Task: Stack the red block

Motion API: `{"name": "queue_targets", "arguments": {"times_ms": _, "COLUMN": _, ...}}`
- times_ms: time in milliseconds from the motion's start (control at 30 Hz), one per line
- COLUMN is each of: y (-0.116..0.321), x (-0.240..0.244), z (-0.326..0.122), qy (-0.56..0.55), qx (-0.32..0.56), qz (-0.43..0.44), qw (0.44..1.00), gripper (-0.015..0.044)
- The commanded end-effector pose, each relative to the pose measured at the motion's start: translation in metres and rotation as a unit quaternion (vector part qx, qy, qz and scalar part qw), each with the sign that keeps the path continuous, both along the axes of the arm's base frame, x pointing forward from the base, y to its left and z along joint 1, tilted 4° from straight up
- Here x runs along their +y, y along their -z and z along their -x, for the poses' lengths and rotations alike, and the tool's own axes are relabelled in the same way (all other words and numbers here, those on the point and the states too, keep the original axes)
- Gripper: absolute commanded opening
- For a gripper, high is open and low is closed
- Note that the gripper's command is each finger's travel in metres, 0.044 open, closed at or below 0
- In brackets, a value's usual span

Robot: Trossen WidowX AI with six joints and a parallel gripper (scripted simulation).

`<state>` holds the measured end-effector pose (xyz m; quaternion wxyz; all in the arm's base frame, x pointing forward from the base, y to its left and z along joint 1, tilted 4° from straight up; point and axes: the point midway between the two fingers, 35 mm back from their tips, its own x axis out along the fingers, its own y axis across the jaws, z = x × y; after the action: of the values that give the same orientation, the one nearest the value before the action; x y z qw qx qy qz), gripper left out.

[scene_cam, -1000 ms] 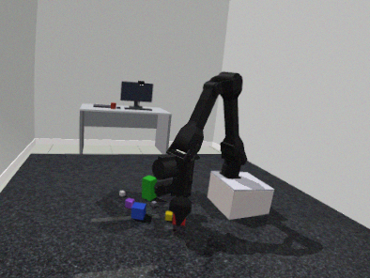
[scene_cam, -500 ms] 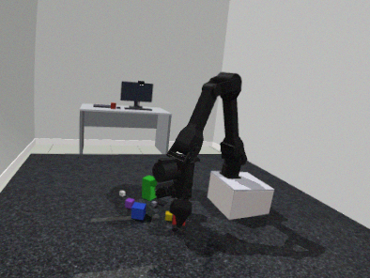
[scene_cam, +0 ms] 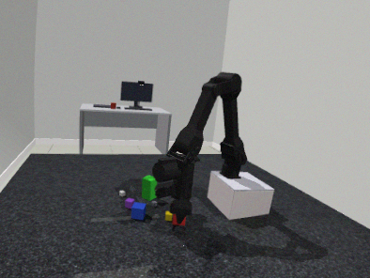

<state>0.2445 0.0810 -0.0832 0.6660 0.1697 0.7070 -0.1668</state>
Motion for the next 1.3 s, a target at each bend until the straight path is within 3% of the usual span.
{"name": "queue_targets", "arguments": {"times_ms": 0, "y": 0.0, "x": -0.001, "z": 0.0, "qy": -0.001, "qx": -0.001, "qz": 0.002, "qw": 1.0, "gripper": 0.0157}}
{"name": "queue_targets", "arguments": {"times_ms": 133, "y": 0.0, "x": -0.001, "z": 0.0, "qy": -0.001, "qx": -0.001, "qz": 0.002, "qw": 1.0, "gripper": 0.0131}}
{"name": "queue_targets", "arguments": {"times_ms": 300, "y": -0.011, "x": 0.0, "z": -0.001, "qy": -0.001, "qx": -0.001, "qz": 0.002, "qw": 1.0, "gripper": 0.0}}
{"name": "queue_targets", "arguments": {"times_ms": 1100, "y": -0.115, "x": -0.001, "z": -0.007, "qy": -0.001, "qx": -0.001, "qz": 0.002, "qw": 1.0, "gripper": 0.0}}
{"name": "queue_targets", "arguments": {"times_ms": 1267, "y": -0.119, "x": -0.001, "z": -0.007, "qy": -0.001, "qx": -0.001, "qz": 0.002, "qw": 1.0, "gripper": 0.0}}
